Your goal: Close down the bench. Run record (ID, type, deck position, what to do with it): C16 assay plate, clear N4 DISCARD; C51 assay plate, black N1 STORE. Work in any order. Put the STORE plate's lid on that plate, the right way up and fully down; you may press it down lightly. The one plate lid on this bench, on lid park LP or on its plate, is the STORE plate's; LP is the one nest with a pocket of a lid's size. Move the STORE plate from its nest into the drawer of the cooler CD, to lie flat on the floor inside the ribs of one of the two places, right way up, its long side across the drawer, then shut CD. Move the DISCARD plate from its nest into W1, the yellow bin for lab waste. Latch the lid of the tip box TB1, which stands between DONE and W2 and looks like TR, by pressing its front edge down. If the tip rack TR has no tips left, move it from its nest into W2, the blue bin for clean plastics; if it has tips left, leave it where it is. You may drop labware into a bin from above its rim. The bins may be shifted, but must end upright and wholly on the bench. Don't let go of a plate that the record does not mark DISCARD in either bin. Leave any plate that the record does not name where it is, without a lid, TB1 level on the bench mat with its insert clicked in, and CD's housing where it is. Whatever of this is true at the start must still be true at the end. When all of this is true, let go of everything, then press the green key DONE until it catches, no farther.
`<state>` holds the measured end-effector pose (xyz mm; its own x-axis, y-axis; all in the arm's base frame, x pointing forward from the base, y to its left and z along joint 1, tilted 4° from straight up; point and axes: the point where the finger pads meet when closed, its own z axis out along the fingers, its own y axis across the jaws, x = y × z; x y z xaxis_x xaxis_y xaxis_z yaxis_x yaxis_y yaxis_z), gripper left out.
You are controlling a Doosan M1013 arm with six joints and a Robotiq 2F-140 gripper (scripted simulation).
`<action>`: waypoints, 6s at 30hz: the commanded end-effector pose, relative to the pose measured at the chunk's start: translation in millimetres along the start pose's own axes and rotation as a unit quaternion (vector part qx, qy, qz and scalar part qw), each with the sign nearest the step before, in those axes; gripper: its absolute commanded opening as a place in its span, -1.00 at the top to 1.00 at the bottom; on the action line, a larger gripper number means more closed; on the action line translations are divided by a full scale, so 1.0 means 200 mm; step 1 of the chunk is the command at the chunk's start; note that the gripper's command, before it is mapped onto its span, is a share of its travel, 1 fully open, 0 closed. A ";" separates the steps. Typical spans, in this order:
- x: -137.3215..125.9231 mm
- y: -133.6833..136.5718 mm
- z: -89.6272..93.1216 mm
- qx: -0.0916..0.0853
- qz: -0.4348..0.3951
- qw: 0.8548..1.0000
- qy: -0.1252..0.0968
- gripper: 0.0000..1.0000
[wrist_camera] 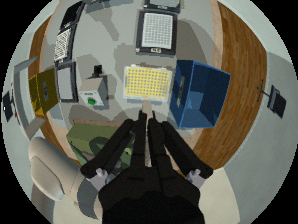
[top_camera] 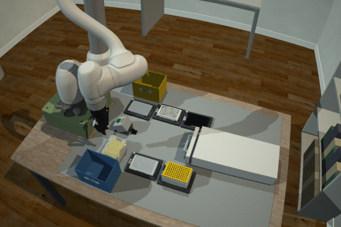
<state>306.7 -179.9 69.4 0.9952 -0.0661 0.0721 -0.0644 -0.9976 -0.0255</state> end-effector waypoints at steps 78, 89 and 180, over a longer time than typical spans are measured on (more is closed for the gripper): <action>0.91 -0.45 0.02 0.000 -0.026 1.000 0.000 -0.73; 1.07 -0.53 0.04 0.000 -0.026 1.000 0.000 -0.73; 1.82 -0.91 0.33 0.000 -0.026 1.000 0.000 -0.73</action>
<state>685.8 -21.7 37.0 0.9972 -0.0144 0.0732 -0.0128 -0.9997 -0.0218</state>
